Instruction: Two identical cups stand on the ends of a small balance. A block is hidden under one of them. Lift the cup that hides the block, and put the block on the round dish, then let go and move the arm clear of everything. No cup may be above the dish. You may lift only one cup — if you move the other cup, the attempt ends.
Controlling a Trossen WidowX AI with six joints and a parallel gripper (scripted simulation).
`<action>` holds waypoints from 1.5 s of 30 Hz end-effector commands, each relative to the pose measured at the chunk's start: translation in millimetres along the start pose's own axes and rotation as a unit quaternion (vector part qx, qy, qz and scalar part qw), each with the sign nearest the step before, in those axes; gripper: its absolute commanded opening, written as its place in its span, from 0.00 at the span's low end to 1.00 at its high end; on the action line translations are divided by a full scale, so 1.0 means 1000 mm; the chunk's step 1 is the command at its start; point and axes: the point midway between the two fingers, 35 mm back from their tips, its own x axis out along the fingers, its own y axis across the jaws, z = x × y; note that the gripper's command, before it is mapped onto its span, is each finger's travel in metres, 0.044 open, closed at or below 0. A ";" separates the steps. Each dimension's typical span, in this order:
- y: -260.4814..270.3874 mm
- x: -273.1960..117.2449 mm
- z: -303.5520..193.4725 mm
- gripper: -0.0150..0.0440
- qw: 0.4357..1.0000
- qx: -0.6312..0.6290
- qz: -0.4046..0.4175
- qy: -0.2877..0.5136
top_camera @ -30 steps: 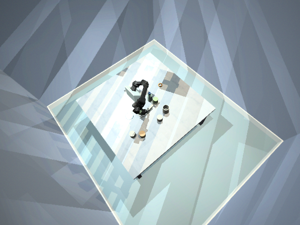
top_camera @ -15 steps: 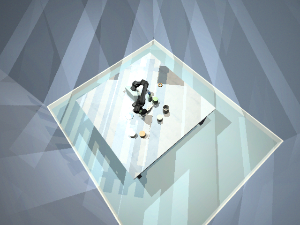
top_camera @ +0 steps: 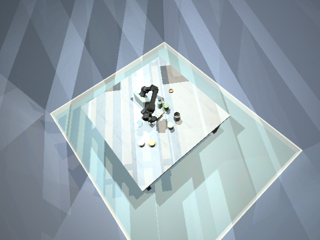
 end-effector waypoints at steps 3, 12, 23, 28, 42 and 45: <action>0.000 0.000 0.000 0.25 1.000 0.000 0.000 0.000; 0.000 0.000 0.000 0.25 1.000 0.000 0.000 0.000; 0.000 0.000 0.000 0.25 1.000 0.000 0.000 0.000; 0.000 0.000 0.000 0.25 1.000 0.000 0.000 0.000; -0.073 0.015 0.058 0.25 1.000 0.003 0.000 -0.014; -0.094 0.021 0.069 0.25 1.000 0.003 -0.001 -0.016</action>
